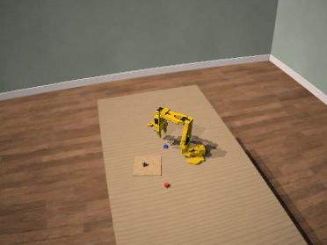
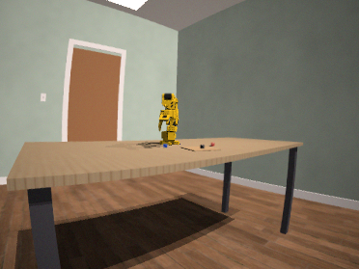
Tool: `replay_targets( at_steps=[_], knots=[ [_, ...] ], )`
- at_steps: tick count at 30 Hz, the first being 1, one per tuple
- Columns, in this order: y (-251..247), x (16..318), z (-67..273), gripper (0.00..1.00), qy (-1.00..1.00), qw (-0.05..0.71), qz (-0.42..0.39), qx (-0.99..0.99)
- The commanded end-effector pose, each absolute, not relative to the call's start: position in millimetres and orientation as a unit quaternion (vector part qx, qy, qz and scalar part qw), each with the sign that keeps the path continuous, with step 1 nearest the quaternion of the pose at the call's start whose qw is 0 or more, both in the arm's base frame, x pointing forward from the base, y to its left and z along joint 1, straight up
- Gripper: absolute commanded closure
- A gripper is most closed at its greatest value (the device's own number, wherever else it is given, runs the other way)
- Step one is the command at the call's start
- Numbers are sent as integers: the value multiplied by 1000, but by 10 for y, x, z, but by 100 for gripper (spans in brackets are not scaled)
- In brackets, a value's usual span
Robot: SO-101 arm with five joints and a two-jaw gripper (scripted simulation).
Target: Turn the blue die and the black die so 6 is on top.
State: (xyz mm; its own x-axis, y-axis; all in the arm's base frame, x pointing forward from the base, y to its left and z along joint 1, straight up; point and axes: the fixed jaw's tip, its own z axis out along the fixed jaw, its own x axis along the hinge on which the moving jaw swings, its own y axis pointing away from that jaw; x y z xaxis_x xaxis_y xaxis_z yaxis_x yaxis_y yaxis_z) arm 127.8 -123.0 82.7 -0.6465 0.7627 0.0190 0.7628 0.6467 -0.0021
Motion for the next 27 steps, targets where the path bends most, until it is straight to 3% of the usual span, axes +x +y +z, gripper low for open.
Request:
replay_targets(
  at_steps=[1, 12, 27],
  knots=[
    [-1238, 1301, 783, 75, -907, 25, -10, -421],
    [-1141, 1209, 451, 75, -898, 133, -51, -417],
    [-1141, 1235, 429, 75, -896, 141, -52, -417]
  ],
)
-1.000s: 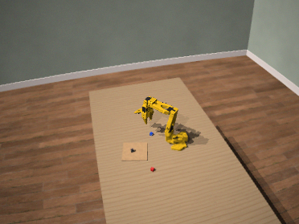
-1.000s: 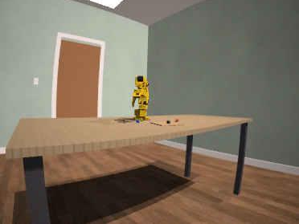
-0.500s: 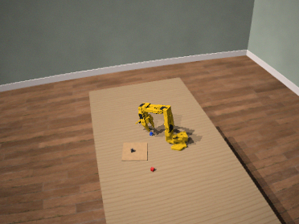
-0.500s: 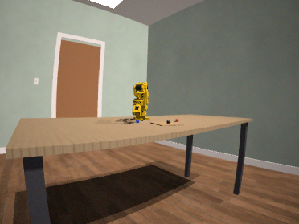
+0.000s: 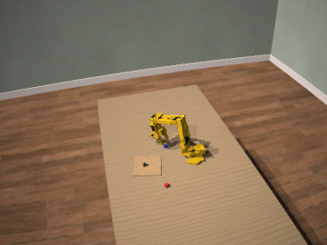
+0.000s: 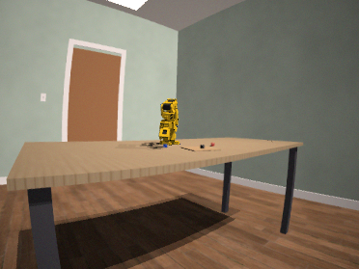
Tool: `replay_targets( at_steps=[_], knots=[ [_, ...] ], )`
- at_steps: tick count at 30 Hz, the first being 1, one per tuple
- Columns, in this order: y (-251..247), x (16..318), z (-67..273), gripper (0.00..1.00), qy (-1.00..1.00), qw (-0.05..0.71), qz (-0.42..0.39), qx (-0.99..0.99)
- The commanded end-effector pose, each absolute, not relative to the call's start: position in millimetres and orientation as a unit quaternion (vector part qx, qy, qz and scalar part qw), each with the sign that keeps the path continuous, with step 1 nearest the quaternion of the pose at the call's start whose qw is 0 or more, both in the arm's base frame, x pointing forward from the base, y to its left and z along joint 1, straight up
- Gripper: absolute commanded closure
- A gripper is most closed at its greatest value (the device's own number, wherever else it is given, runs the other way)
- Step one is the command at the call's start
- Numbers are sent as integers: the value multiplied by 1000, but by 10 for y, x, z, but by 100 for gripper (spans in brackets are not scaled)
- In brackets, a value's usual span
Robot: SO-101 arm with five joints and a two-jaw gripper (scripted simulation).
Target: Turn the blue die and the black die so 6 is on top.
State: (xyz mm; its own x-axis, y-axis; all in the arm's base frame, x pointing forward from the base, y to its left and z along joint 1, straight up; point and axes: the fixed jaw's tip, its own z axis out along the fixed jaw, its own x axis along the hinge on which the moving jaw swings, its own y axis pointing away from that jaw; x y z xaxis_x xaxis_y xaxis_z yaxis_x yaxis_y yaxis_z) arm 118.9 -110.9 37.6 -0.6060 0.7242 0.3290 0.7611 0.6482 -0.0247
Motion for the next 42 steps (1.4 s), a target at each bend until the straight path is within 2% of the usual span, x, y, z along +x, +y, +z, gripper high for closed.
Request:
replay_targets(
  at_steps=[1, 19, 42],
  knots=[
    [-1141, 1235, 429, 75, -896, 141, -52, -417],
    [-1134, 1228, 410, 75, -896, 146, -54, -417],
    [-1141, 1235, 192, 75, -894, 158, -59, -415]
  ],
)
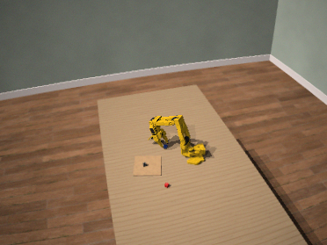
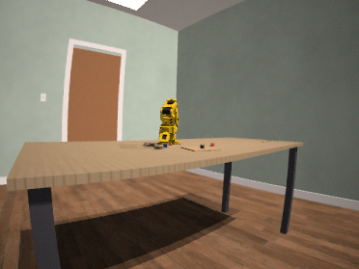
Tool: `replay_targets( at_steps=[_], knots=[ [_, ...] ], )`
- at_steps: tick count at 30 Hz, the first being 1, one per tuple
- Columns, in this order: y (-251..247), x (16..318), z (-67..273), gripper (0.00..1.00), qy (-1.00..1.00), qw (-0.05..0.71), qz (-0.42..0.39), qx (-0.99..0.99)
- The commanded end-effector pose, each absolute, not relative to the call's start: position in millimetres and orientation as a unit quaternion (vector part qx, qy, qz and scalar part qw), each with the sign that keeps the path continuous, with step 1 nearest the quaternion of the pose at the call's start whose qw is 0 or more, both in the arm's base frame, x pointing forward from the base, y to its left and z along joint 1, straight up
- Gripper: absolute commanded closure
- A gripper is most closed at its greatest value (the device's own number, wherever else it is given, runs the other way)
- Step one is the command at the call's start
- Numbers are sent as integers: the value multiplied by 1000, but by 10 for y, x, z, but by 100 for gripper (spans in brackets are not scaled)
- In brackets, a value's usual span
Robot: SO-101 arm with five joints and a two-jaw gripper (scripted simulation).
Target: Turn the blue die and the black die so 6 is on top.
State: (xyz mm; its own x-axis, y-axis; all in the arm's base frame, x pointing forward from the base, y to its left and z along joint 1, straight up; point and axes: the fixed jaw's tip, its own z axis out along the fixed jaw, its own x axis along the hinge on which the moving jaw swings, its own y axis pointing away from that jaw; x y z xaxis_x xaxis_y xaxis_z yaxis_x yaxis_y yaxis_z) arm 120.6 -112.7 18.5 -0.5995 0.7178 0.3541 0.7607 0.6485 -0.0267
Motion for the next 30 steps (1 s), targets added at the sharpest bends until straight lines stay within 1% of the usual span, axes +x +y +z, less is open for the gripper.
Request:
replay_targets(
  at_steps=[1, 22, 30],
  knots=[
    [-1141, 1235, 192, 75, -894, 158, -59, -415],
    [-1140, 1233, 128, 75, -893, 161, -60, -415],
    [-1148, 1223, 128, 77, -893, 161, -61, -415]
  ],
)
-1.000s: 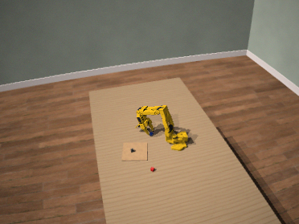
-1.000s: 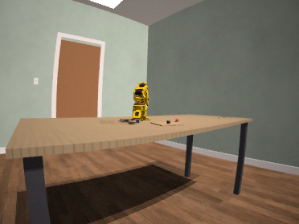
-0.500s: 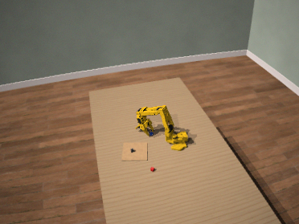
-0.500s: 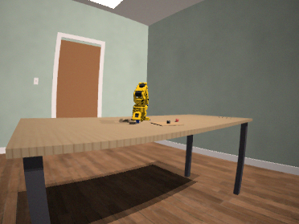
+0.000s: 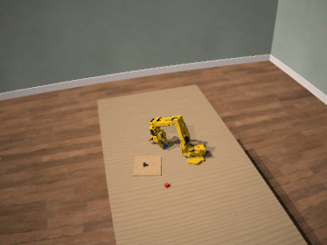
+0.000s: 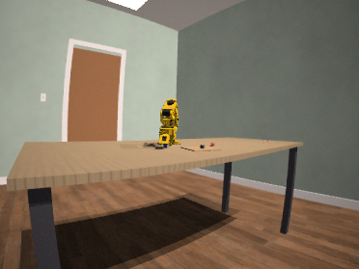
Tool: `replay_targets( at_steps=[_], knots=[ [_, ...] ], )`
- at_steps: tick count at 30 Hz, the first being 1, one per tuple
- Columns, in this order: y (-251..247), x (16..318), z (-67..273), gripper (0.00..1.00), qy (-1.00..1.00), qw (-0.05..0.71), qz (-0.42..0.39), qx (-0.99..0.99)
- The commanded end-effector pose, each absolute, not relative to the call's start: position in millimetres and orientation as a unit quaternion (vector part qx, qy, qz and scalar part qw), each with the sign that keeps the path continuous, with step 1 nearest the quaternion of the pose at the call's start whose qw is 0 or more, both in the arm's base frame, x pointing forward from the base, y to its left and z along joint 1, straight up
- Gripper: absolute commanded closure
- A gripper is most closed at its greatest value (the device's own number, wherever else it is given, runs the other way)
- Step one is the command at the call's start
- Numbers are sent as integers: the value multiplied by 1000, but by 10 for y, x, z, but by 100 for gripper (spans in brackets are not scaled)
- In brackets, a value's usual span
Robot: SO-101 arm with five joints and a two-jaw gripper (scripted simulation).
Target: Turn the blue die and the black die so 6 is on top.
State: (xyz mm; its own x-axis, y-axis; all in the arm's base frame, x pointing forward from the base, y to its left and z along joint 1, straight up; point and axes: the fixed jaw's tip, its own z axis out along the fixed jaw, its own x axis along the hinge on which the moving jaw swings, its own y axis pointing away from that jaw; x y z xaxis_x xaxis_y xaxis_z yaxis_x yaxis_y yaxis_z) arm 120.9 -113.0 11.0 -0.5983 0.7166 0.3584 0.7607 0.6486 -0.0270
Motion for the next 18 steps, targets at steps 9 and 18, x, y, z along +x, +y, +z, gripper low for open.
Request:
replay_targets(
  at_steps=[9, 18],
  knots=[
    [-1166, 1203, 128, 81, -893, 160, -64, -416],
    [-1193, 1171, 128, 88, -893, 159, -68, -416]
  ],
)
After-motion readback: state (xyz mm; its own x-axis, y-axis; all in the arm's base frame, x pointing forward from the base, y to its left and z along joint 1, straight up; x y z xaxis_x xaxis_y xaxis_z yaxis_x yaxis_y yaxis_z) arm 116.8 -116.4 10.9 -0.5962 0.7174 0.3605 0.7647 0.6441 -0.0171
